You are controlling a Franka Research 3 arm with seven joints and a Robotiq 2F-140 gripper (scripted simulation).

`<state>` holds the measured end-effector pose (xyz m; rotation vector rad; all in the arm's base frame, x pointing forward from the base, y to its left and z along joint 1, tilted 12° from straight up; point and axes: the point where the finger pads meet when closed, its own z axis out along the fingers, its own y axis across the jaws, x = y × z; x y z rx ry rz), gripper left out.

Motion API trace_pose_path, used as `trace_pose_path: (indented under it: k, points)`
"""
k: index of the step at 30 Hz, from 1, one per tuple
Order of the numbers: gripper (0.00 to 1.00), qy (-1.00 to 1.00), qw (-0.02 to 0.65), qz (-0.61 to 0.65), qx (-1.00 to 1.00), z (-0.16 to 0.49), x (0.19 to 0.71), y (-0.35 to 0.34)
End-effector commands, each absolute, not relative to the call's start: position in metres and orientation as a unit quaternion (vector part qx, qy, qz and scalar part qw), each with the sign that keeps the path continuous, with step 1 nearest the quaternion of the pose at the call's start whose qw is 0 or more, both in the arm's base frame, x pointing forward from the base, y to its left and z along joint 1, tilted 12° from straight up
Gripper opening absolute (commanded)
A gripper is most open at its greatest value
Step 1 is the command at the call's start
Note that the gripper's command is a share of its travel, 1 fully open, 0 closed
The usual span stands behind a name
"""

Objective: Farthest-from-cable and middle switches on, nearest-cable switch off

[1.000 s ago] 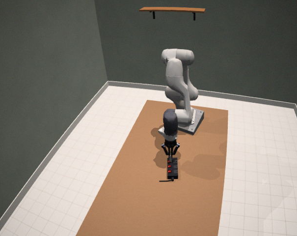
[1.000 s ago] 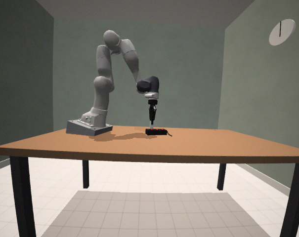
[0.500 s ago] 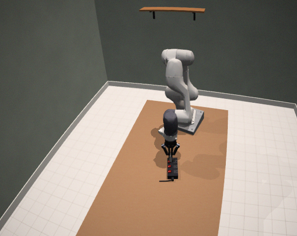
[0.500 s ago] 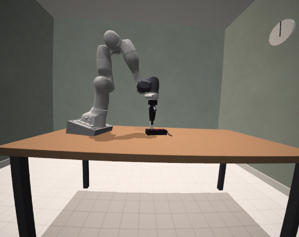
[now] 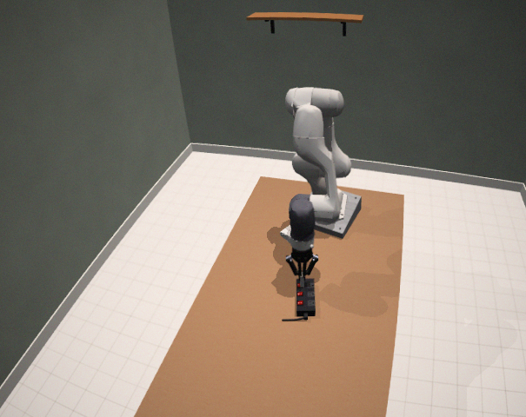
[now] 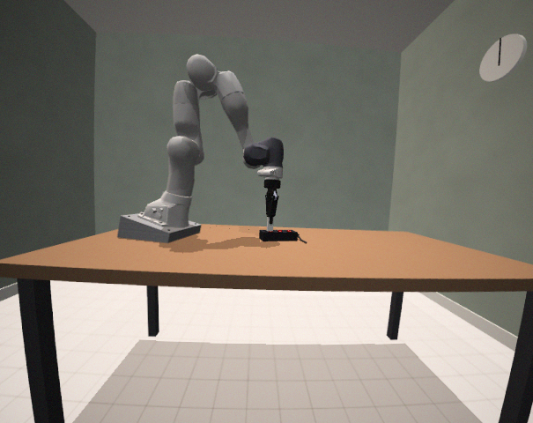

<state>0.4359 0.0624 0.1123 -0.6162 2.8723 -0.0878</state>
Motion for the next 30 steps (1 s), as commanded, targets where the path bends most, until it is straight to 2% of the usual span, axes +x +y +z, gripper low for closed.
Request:
trace_pose_path:
  k: [1, 30]
  points:
    - [0.0, 0.972, 0.104, -0.03, -0.207, 0.112, 0.438, 0.063]
    - [0.0, 0.972, 0.104, -0.03, -0.207, 0.122, 0.436, 0.063]
